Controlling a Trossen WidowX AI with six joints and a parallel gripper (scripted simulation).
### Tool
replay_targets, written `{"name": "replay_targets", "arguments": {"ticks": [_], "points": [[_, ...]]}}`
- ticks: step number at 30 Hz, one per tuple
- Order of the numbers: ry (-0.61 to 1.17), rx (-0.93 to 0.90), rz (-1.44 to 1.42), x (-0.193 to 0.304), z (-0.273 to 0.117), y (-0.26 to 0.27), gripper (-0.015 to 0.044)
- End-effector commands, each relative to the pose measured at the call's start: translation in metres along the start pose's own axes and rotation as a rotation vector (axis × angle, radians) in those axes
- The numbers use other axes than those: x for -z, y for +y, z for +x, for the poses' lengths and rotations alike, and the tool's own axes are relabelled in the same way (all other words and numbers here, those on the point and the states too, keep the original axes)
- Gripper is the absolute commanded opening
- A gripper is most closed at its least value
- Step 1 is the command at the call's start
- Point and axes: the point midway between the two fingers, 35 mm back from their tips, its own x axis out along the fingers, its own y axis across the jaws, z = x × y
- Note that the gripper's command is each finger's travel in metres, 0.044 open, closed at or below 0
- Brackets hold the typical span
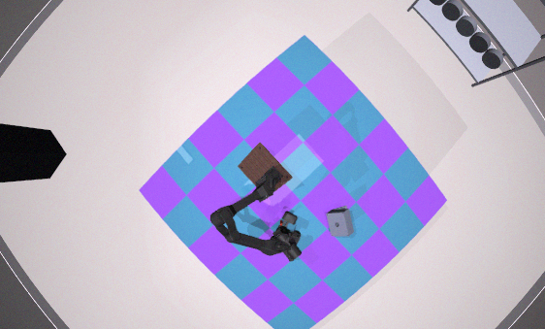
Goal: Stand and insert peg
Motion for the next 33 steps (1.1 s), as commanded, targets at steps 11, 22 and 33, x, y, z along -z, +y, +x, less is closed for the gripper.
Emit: {"name": "replay_targets", "arguments": {"ticks": [11,22,33], "points": [[0.009,0.018,0.005,0.0,0.019,-0.002,0.044],[0.009,0.016,0.005,-0.001,0.031,-0.002,0.044],[0.009,0.015,0.006,-0.002,0.049,-0.003,0.044]]}}
